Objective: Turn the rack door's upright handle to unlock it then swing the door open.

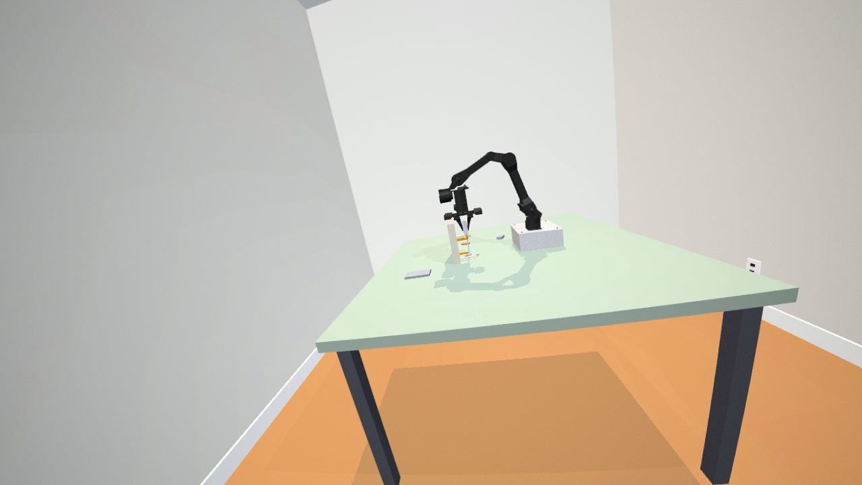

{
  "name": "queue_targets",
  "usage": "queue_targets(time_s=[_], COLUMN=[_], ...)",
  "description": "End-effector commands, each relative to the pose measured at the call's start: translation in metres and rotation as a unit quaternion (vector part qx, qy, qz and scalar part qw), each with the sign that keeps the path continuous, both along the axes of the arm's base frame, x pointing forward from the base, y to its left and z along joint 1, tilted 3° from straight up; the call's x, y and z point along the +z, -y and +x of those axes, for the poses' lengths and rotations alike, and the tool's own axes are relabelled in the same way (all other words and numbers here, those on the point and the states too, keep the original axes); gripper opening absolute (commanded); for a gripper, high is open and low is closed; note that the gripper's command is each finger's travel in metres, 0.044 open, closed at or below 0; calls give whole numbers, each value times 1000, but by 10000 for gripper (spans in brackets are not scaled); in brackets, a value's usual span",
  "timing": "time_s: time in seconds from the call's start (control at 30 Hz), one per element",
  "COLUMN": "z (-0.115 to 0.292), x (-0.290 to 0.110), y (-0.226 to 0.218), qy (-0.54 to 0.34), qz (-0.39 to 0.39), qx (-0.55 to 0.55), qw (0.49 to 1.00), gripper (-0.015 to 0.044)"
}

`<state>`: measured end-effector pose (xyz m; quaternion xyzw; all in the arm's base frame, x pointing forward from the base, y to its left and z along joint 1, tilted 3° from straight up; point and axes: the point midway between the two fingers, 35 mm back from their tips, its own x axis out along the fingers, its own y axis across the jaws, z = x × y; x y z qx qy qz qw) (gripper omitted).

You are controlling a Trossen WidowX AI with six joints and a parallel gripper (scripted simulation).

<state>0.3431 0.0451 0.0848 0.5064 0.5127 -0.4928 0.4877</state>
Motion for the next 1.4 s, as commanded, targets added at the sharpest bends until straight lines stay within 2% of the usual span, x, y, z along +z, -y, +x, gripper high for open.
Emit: queue_targets(time_s=[0.0, 0.57, 1.37], z=[-4, -20, -51], x=[-1, -1, -2], y=[3, 14, 46], qy=[-2, 4, 10], qz=[-2, 1, 3], qx=[35, 201, 387], qw=[999, 980, 922], gripper=[17, 17, 17])
